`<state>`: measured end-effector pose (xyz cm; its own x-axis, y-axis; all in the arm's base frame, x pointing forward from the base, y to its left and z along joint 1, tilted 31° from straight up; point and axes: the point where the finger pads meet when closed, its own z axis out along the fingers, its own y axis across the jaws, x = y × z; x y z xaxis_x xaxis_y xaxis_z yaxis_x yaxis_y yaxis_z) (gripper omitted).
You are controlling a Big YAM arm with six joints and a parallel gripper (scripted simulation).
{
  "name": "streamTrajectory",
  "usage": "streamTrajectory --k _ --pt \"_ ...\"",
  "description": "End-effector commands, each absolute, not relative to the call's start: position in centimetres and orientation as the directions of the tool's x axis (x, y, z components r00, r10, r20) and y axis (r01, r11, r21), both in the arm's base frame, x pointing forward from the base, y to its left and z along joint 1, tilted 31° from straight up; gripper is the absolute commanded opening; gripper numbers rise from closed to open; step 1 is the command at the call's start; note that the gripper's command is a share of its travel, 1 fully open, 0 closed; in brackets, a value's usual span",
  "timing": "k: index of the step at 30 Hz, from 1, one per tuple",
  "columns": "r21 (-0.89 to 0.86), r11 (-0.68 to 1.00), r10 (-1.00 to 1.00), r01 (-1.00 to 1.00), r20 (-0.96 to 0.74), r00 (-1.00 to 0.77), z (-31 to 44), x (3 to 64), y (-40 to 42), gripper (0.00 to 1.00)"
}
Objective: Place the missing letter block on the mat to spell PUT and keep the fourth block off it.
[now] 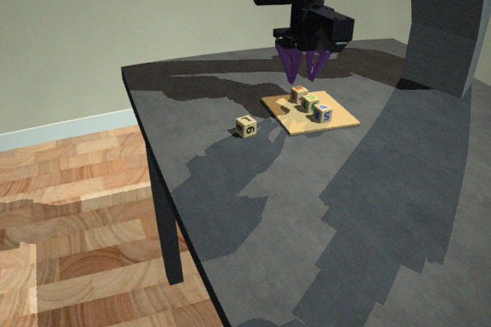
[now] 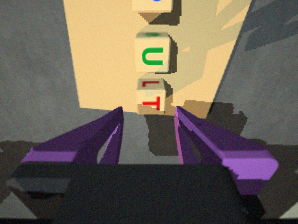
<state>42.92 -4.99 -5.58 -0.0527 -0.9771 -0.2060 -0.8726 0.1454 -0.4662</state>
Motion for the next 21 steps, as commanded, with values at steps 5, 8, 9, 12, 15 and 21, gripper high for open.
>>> streamTrajectory --k 5,8,9,12,15,21 --pt "-0.476 0.138 -0.979 -0.869 -0.2 -0.046 -4.3 42.5 -5.5 0.45" --pt "-0.463 0.138 -0.978 -0.876 -0.203 -0.047 -4.8 42.1 -5.4 0.45" --pt "-0.463 0.138 -0.978 -0.876 -0.203 -0.047 -4.8 42.1 -5.4 0.45" --pt "-0.477 0.132 -0.979 -0.869 -0.2 -0.038 -4.1 42.6 -5.3 0.45" --pt "-0.48 0.132 -0.979 -0.867 -0.199 -0.039 -4.0 42.7 -5.4 0.45" --pt "-0.472 0.135 -0.979 -0.871 -0.201 -0.042 -4.2 42.4 -5.4 0.45"
